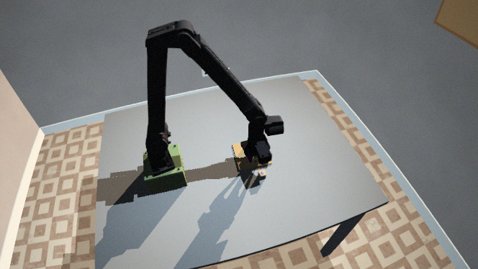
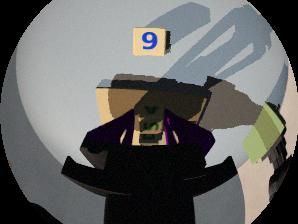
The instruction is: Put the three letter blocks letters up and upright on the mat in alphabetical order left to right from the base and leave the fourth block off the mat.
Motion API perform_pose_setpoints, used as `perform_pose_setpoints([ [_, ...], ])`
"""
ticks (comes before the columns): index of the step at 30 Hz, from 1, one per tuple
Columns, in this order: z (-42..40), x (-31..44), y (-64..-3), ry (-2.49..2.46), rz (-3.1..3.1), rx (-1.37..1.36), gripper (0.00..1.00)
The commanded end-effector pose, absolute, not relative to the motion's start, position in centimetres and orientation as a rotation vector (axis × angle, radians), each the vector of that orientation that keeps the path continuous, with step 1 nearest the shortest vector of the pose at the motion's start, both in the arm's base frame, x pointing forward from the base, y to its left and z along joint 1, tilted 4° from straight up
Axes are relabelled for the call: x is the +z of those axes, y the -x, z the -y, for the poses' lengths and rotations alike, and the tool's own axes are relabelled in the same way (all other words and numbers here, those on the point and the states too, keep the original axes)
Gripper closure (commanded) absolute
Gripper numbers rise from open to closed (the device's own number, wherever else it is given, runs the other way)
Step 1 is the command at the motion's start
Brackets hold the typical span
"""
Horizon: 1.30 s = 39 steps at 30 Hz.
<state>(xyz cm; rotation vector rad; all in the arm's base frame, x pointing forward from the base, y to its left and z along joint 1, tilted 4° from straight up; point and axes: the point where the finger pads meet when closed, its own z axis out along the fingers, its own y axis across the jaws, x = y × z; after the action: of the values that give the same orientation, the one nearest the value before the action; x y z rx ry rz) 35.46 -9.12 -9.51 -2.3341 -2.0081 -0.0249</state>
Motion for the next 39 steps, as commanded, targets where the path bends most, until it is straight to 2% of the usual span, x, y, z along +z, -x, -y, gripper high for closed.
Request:
perform_pose_setpoints([
  [1, 9.09, -8.58, -36.34, 2.364, 2.027, -0.06, 0.61],
  [3, 9.09, -8.58, -36.34, 2.364, 2.027, -0.06, 0.61],
  [4, 9.09, -8.58, -36.34, 2.364, 2.027, -0.06, 0.8],
  [39, 9.1, -8.46, -36.33, 2.363, 2.027, -0.06, 0.8],
])
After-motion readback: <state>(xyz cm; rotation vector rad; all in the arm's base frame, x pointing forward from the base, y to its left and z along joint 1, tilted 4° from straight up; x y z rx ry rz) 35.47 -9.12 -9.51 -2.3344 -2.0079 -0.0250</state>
